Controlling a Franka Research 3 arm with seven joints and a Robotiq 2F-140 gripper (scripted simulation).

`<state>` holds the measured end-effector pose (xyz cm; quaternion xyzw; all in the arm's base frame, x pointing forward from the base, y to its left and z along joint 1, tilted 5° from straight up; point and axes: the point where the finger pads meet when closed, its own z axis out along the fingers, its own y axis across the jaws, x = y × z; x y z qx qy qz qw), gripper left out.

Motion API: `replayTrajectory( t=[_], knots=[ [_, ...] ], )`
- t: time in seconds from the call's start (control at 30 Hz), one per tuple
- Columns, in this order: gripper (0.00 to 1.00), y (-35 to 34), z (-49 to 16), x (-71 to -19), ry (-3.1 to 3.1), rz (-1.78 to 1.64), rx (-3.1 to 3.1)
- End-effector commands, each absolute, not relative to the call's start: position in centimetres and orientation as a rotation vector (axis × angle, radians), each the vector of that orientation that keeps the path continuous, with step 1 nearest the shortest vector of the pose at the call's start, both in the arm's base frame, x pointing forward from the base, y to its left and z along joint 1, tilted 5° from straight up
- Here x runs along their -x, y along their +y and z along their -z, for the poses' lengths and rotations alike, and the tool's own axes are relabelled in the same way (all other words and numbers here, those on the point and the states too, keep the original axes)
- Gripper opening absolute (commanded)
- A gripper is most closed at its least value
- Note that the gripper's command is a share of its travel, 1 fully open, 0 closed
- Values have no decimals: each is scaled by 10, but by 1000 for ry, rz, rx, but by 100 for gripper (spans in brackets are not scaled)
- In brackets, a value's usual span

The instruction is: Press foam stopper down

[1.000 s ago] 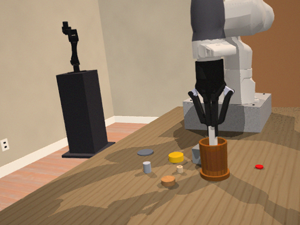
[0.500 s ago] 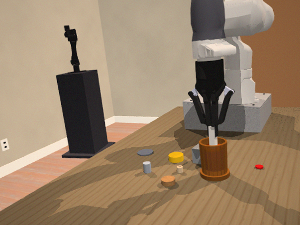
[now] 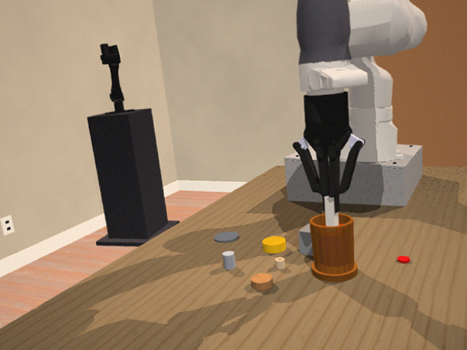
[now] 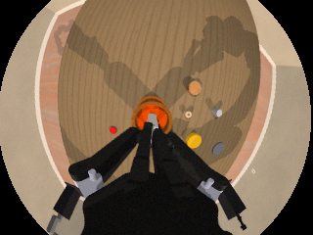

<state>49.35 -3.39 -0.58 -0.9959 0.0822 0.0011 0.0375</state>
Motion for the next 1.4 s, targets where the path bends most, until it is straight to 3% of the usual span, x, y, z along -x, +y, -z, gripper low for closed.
replayTrajectory(
  t=[0.0,1.37],
  knots=[
    [0,-32,13,-483,258,-42,3053],
    [0,-41,-61,-497,258,-42,3053]
  ],
)
